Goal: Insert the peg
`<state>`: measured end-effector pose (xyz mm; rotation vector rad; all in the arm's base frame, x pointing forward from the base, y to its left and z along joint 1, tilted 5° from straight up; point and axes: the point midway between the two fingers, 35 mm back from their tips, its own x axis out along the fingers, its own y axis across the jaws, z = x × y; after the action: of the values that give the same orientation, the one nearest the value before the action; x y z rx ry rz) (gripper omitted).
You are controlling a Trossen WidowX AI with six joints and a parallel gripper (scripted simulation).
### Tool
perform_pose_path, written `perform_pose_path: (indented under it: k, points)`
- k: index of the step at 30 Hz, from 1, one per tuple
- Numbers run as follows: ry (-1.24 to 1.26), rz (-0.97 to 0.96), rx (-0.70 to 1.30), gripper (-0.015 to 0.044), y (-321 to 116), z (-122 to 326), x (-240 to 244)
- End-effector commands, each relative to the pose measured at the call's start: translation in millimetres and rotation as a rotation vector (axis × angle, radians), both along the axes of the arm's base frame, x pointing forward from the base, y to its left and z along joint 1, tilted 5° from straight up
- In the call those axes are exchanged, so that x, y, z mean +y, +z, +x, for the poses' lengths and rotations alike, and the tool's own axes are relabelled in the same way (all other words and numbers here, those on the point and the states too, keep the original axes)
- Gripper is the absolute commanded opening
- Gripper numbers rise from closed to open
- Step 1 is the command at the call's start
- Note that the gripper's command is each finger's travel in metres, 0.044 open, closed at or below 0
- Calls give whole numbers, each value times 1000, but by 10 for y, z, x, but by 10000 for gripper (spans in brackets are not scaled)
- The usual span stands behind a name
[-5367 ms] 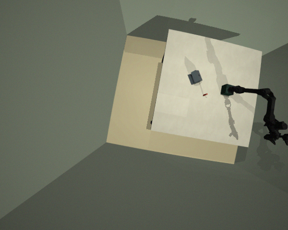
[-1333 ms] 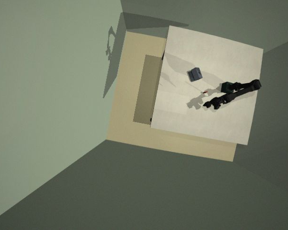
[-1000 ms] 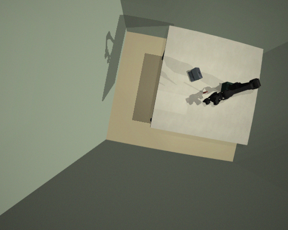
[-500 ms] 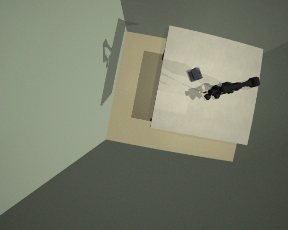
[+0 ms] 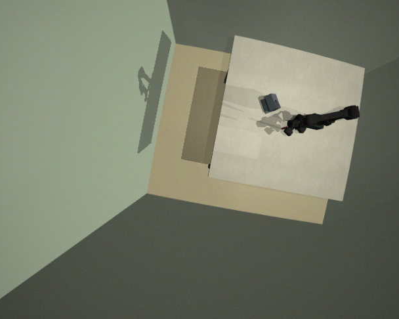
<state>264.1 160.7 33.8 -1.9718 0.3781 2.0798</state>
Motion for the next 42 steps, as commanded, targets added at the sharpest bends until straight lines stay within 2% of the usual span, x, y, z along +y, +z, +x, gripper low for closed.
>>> perform_pose_path:
  k: [1, 36, 42]
  points:
    - [7, -4, 1, 440, -63, -1, -10]
    - [7, -4, 2, 440, -606, -37, -19]
    - [4, -1, 2, 282, -568, -29, -10]
